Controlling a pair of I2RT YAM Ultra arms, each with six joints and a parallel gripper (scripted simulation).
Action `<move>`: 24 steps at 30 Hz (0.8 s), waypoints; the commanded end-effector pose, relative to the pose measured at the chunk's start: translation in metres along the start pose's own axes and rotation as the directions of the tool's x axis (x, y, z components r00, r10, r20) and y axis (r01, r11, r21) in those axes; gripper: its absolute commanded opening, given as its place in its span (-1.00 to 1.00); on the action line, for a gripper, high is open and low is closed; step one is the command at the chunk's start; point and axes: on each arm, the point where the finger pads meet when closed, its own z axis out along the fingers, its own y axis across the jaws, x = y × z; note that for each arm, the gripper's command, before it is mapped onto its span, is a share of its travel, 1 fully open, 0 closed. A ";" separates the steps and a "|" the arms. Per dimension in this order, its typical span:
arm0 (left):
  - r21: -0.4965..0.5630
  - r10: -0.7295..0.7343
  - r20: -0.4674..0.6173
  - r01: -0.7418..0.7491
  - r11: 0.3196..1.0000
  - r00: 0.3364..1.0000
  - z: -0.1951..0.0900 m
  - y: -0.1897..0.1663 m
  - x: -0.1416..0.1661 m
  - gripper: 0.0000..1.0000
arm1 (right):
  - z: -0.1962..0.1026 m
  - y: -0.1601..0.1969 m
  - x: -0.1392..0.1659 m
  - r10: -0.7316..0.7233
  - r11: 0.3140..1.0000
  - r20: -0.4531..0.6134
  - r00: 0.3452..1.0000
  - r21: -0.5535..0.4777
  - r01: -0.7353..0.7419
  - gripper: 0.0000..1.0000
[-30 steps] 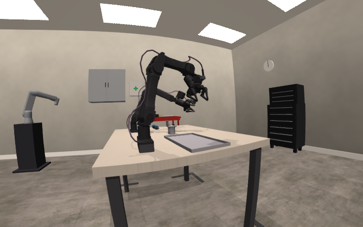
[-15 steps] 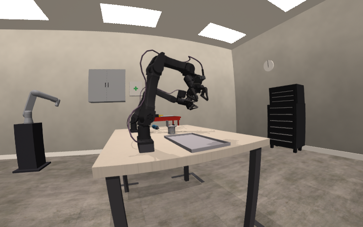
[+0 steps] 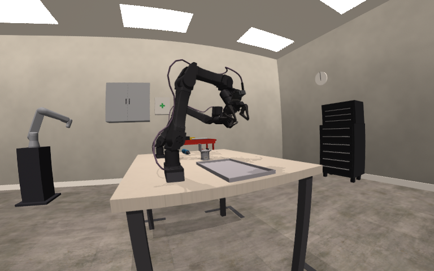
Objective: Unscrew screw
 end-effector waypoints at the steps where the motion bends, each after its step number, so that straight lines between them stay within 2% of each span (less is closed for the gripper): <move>1: 0.153 0.137 0.028 -0.139 0.978 0.990 0.028 -0.050 -0.002 0.30 | 0.002 -0.004 -0.008 0.003 1.000 0.032 0.999 0.015 -0.004 0.72; 5: 0.239 0.206 0.039 -0.209 0.948 0.978 0.043 -0.074 0.006 0.30 | 0.002 -0.004 -0.008 0.003 1.000 0.032 0.999 0.015 -0.004 0.72; 7: 0.222 0.205 0.048 -0.211 0.952 0.977 0.038 -0.065 -0.001 0.30 | 0.002 -0.004 -0.008 0.003 1.000 0.032 0.999 0.015 -0.004 0.72; 12: 0.227 0.215 0.061 -0.223 0.948 0.975 0.035 -0.073 -0.008 0.30 | 0.002 -0.004 -0.008 0.003 1.000 0.032 0.999 0.015 -0.004 0.72; 16: 0.239 0.207 0.040 -0.210 0.948 0.978 0.041 -0.080 0.001 0.30 | 0.002 -0.004 -0.008 0.003 1.000 0.032 0.999 0.015 -0.004 0.72; 24: 0.223 0.205 0.049 -0.211 0.952 0.978 0.038 -0.073 -0.004 0.30 | 0.002 -0.004 -0.008 0.003 1.000 0.032 0.999 0.015 -0.004 0.72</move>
